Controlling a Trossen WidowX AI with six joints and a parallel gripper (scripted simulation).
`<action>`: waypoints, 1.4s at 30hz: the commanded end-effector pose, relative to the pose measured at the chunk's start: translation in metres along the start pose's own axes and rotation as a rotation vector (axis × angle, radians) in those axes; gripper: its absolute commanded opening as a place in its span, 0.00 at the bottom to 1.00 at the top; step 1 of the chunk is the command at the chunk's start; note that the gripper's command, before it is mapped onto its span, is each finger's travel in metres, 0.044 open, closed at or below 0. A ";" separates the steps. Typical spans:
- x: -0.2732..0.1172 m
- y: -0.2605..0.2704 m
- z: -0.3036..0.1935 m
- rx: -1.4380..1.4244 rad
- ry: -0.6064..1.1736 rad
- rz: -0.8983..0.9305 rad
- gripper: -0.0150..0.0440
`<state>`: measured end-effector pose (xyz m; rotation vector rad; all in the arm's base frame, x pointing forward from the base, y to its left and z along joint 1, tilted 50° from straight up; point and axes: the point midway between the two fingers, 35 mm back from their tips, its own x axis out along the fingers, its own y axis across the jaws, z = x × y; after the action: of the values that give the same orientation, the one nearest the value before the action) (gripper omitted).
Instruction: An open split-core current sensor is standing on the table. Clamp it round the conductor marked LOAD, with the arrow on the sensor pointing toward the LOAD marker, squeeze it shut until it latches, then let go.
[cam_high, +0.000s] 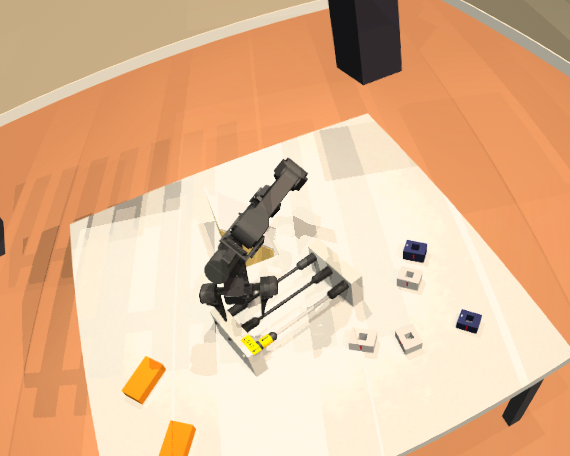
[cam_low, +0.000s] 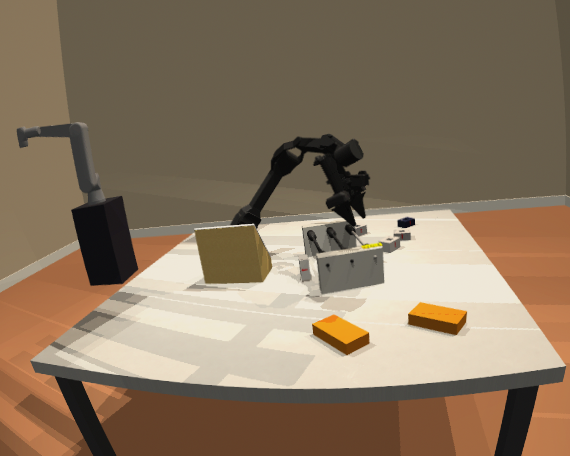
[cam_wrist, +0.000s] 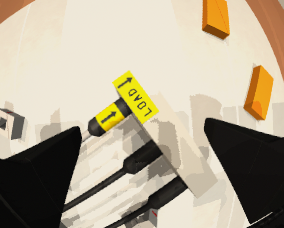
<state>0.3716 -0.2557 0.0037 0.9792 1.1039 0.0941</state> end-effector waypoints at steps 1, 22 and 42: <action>0.000 -0.002 0.001 0.020 0.007 0.036 1.00; 0.000 -0.003 -0.002 0.014 0.012 0.035 1.00; -0.011 -0.005 -0.202 -0.507 0.391 0.149 1.00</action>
<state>0.2090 -0.1415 -0.0114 0.6080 1.2736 0.6649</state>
